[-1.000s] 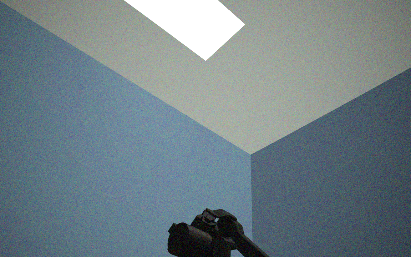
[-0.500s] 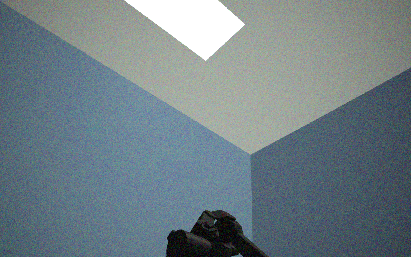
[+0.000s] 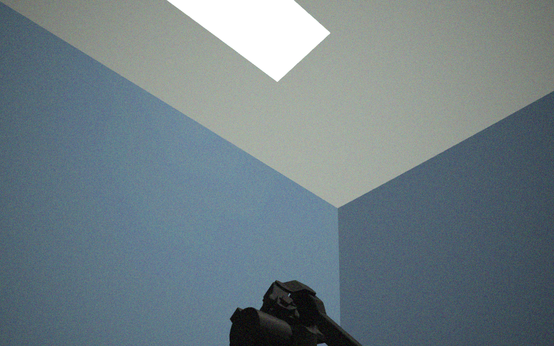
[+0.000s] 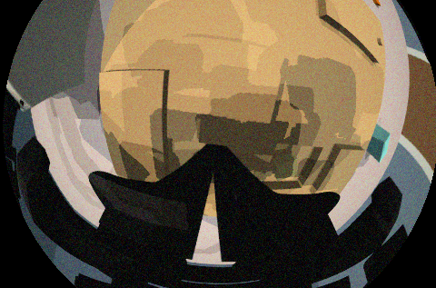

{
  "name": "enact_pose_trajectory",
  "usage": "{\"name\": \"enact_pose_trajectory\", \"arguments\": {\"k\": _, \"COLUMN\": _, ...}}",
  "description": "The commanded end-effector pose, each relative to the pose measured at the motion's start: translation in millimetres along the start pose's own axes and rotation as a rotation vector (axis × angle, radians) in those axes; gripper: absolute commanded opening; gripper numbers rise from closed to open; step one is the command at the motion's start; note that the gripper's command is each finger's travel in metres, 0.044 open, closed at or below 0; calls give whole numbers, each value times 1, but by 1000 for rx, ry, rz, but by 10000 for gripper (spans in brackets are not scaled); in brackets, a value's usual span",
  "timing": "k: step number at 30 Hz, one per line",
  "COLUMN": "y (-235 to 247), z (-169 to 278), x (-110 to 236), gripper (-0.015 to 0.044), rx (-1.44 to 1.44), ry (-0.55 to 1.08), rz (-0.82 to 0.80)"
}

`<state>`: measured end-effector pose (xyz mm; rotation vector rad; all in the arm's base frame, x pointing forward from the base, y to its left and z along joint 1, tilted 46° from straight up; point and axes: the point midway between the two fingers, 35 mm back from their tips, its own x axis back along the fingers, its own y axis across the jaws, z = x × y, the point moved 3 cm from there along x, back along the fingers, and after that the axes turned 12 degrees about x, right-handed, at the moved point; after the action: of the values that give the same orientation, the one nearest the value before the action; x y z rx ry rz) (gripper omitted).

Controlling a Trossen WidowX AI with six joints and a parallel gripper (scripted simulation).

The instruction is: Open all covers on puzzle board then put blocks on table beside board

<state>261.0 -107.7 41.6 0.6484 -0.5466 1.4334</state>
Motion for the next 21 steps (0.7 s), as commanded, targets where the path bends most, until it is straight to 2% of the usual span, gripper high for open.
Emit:
{"name": "enact_pose_trajectory", "arguments": {"k": 1, "y": -3, "z": -5, "x": 1, "gripper": 0, "rx": -6, "ry": -1, "rz": 6}}
{"name": "enact_pose_trajectory", "arguments": {"k": 21, "y": -8, "z": -24, "x": 1, "gripper": 0, "rx": -5, "ry": -4, "rz": 7}}
